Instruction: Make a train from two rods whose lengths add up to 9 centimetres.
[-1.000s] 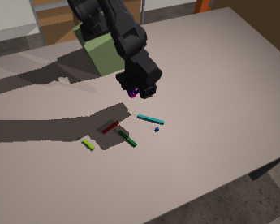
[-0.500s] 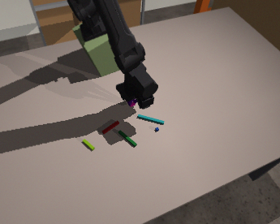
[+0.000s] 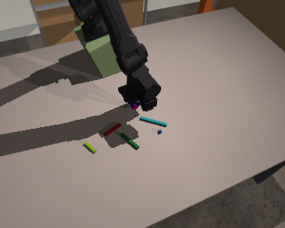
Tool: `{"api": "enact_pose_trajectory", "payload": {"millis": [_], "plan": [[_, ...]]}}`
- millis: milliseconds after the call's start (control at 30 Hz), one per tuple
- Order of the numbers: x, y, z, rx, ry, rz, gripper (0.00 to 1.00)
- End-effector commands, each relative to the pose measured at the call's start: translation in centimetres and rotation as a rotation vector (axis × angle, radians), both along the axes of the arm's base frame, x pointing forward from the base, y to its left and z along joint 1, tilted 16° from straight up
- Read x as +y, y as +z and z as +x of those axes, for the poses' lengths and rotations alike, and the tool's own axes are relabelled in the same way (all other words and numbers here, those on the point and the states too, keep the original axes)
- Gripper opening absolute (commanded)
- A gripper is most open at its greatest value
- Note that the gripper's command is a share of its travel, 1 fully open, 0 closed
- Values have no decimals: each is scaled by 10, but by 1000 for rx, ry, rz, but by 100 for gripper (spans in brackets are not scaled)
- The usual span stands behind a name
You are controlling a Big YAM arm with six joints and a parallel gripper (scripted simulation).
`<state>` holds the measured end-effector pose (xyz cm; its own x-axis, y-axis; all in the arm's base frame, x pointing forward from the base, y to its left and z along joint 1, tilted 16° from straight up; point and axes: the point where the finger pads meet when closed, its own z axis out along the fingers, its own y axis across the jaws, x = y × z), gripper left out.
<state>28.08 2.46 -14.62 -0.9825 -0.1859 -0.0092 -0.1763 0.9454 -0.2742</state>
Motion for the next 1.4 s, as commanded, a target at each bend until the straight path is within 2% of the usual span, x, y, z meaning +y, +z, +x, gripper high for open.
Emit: {"api": "enact_pose_trajectory", "payload": {"millis": [0,1367], "plan": [[-1,4,10,-29,4,6,15],[-7,8,8,-35,2,7,15]]}}
